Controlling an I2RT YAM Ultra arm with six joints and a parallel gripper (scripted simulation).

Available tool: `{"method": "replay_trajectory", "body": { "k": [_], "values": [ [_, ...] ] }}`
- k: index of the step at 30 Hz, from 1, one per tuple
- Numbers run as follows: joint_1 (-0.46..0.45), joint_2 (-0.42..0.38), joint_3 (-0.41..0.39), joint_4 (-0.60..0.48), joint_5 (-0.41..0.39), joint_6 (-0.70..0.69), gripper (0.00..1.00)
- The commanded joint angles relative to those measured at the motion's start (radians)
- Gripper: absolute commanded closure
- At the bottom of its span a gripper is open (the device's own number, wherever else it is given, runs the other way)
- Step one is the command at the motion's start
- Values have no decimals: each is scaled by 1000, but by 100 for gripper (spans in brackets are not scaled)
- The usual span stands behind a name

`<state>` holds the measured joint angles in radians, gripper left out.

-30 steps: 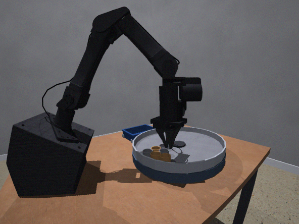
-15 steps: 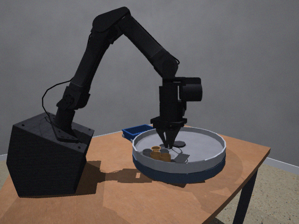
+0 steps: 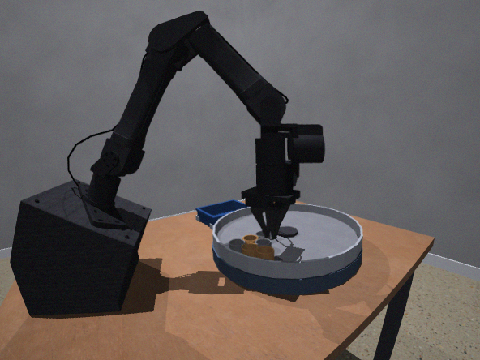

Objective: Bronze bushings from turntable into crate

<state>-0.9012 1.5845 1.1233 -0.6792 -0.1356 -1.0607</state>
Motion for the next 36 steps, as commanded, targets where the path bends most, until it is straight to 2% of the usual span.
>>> {"method": "replay_trajectory", "body": {
  "k": [1,23,29,32,35,36],
  "values": [
    [-2,-1,35,-10,-14,-4,85],
    [-2,-1,35,-10,-14,-4,85],
    [12,29,27,36,-13,6,85],
    [17,63,-26,79,-5,13,85],
    [8,83,-22,103,0,16,85],
    [8,61,0,103,-1,16,85]
  ]
}}
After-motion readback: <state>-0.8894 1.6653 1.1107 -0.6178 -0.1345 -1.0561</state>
